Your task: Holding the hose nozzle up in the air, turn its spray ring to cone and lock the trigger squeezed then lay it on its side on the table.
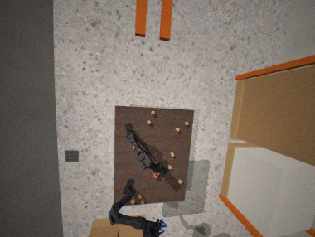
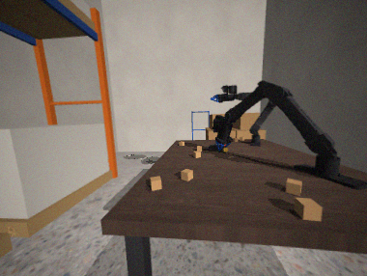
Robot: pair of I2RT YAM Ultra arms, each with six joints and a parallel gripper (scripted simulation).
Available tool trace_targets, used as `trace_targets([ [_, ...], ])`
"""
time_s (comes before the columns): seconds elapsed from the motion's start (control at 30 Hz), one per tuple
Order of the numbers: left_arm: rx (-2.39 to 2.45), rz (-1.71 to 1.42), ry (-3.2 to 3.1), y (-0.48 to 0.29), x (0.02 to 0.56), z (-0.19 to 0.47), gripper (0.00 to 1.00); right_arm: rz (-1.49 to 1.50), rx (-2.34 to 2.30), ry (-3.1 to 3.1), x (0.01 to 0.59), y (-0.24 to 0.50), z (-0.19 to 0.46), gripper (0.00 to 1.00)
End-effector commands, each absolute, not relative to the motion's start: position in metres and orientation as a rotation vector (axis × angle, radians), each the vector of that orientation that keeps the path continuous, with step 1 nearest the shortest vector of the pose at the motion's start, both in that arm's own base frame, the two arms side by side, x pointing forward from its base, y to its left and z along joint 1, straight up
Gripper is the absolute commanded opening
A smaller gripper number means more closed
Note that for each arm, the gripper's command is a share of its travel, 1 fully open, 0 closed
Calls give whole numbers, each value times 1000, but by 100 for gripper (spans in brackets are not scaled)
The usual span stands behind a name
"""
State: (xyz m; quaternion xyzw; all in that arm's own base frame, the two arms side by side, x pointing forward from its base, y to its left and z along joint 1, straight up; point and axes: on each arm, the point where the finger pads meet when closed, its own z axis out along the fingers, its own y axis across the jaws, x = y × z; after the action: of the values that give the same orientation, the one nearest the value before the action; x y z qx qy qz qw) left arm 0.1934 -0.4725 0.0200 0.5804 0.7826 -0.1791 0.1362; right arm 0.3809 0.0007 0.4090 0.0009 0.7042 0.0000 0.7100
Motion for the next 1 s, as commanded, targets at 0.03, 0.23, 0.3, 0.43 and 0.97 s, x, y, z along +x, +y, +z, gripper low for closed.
trace_targets([
  [0.03, 1656, -574, 2176, -491, 198, 52, 36, 2, -7, 1497, 377, 3, 438, 63],
  [0.23, 1679, -552, 2213, -481, 193, 53, 36, 2, -7, 1497, 377, 3, 438, 63],
  [0.3, 1678, -554, 2210, -482, 193, 58, 36, 2, -7, 1497, 377, 3, 438, 63],
  [0.43, 1626, -584, 2184, -487, 205, 67, 36, 2, -7, 1497, 377, 3, 438, 63],
  [0.97, 1629, -610, 2163, -493, 194, 74, 36, 2, -7, 1497, 377, 3, 438, 63],
])
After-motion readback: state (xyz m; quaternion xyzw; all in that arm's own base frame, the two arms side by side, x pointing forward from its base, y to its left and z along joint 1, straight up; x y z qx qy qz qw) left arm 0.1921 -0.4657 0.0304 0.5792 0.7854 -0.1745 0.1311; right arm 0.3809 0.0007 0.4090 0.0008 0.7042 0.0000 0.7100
